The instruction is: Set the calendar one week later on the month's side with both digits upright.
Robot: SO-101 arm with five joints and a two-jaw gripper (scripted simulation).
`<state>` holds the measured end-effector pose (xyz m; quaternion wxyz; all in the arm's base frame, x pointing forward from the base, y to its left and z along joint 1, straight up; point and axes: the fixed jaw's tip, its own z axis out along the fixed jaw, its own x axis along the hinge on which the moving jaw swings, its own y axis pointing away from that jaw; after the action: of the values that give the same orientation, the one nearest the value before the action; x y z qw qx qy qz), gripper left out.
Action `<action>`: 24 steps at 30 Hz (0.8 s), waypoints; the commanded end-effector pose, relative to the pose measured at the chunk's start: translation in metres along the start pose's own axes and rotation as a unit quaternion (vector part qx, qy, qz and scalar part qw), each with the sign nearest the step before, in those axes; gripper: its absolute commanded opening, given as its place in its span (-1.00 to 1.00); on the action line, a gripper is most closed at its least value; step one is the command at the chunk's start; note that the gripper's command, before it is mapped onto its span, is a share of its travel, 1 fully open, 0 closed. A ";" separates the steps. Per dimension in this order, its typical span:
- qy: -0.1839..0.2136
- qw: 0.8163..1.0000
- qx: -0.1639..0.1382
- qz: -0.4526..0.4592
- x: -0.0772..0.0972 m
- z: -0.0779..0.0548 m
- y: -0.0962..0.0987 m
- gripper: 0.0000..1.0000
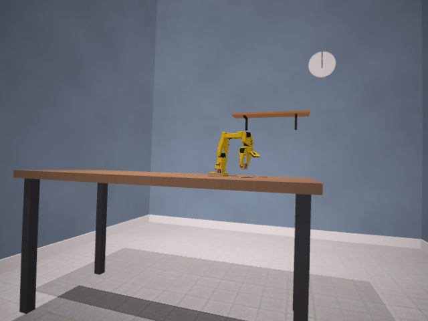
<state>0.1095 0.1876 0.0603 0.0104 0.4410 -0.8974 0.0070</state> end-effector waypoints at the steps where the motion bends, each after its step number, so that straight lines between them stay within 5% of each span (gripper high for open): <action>1: -0.038 0.999 -0.004 0.018 -0.007 -0.014 -0.007 -1.00; 9: -0.038 0.998 -0.003 0.056 -0.006 -0.014 -0.027 -1.00; 24: -0.037 0.976 0.000 0.213 0.014 -0.012 -0.103 -1.00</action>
<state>0.1690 0.1255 0.0633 0.0065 0.2692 -0.9631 0.0028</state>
